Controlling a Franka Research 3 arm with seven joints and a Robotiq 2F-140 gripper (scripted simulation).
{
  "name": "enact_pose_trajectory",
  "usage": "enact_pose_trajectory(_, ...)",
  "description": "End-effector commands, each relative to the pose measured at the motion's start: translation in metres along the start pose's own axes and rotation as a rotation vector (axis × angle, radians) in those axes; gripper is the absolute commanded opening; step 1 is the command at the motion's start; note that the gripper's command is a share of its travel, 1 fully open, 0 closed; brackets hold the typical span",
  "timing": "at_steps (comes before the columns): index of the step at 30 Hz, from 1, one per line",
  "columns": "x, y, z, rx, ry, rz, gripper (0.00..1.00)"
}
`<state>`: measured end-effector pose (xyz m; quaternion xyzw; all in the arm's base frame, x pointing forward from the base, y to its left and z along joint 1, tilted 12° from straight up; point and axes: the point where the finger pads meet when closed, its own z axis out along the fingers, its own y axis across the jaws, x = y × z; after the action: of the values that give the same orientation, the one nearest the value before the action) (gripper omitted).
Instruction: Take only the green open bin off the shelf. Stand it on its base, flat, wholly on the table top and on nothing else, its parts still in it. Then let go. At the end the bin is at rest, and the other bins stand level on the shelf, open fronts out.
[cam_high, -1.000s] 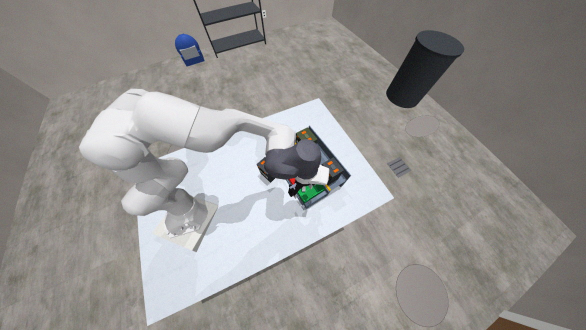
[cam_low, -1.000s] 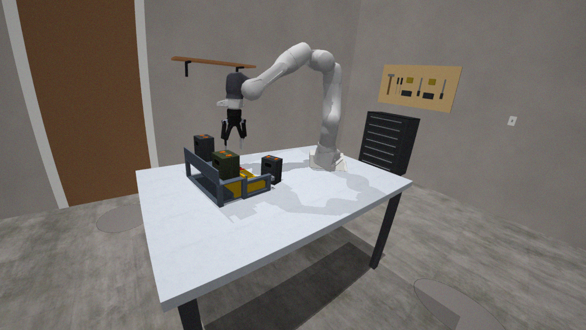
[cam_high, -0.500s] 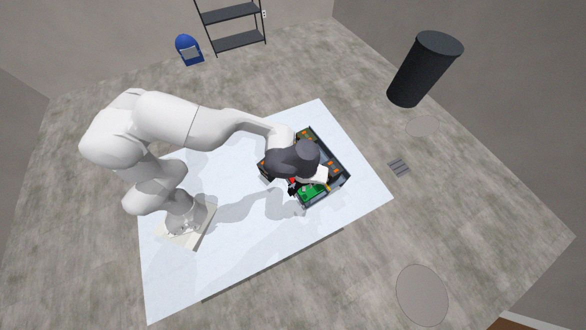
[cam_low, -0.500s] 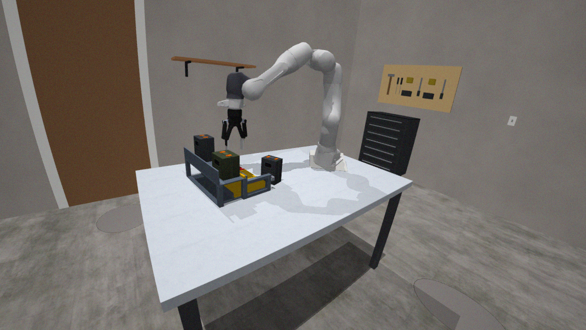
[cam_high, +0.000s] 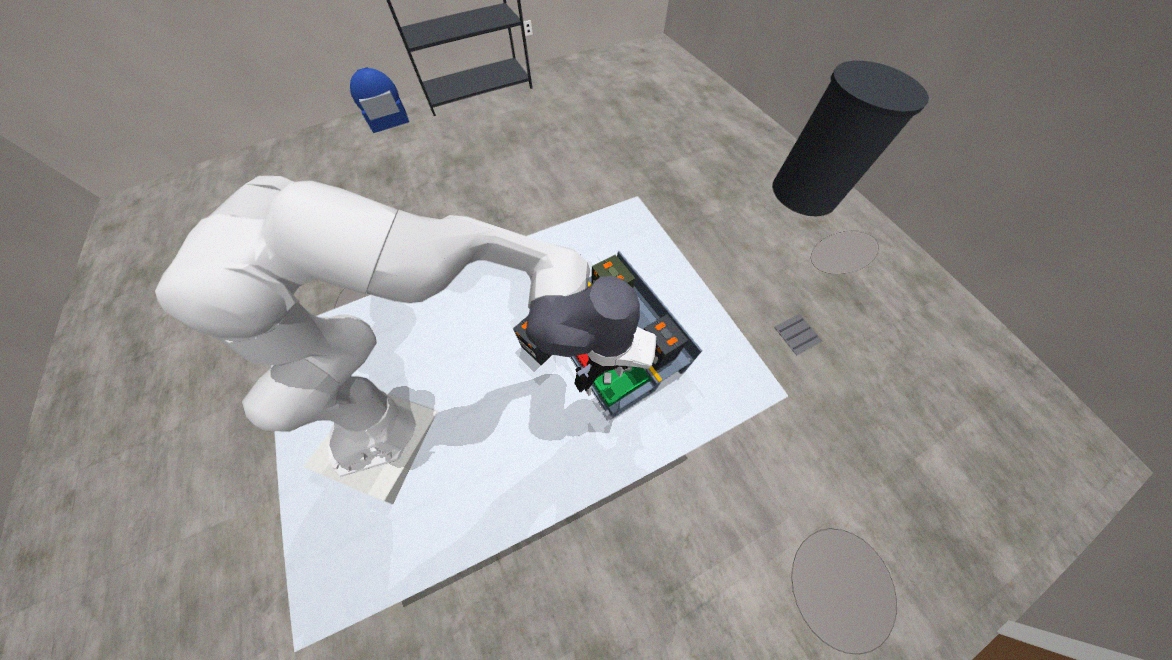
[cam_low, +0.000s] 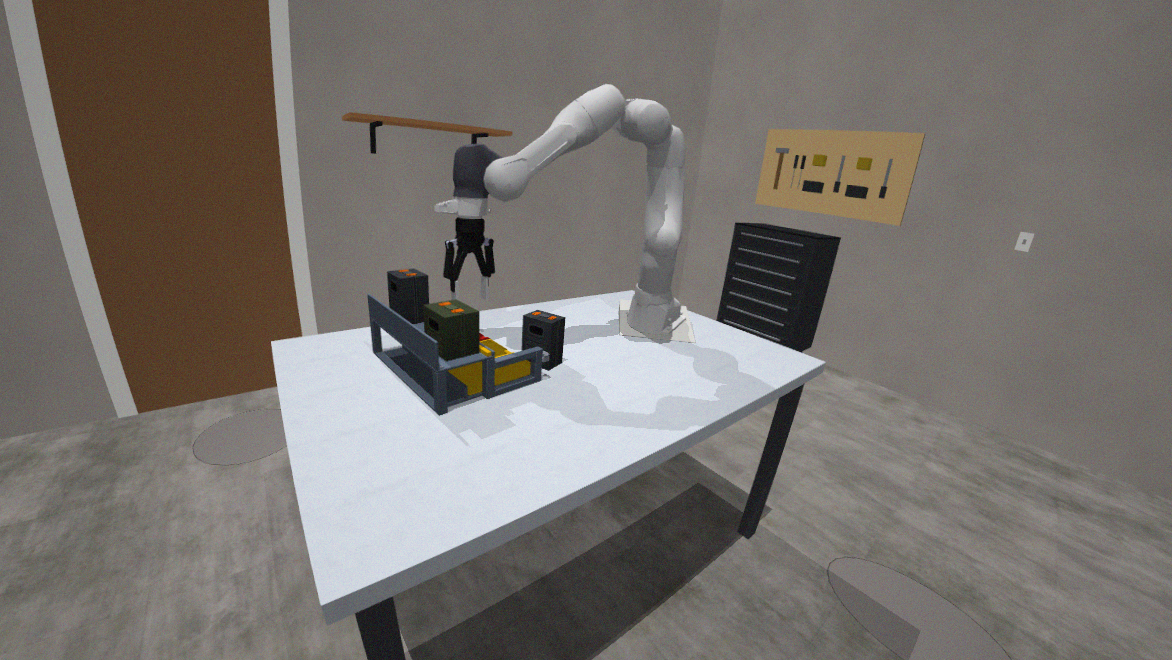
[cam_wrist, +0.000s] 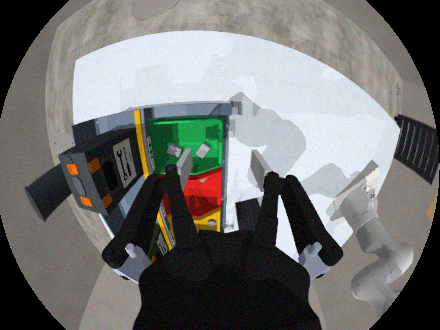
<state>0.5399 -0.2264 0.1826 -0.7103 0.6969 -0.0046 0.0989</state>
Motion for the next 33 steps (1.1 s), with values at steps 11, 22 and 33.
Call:
enact_pose_trajectory(11, 0.0, 0.0, 0.0, 0.0, 0.0, 0.0, 0.57)
enact_pose_trajectory(22, 0.0, 0.0, 0.0, 0.0, 0.0, 0.0, 0.57)
enact_pose_trajectory(33, -0.001, 0.0, 0.03, 0.004, -0.001, -0.001, 0.57)
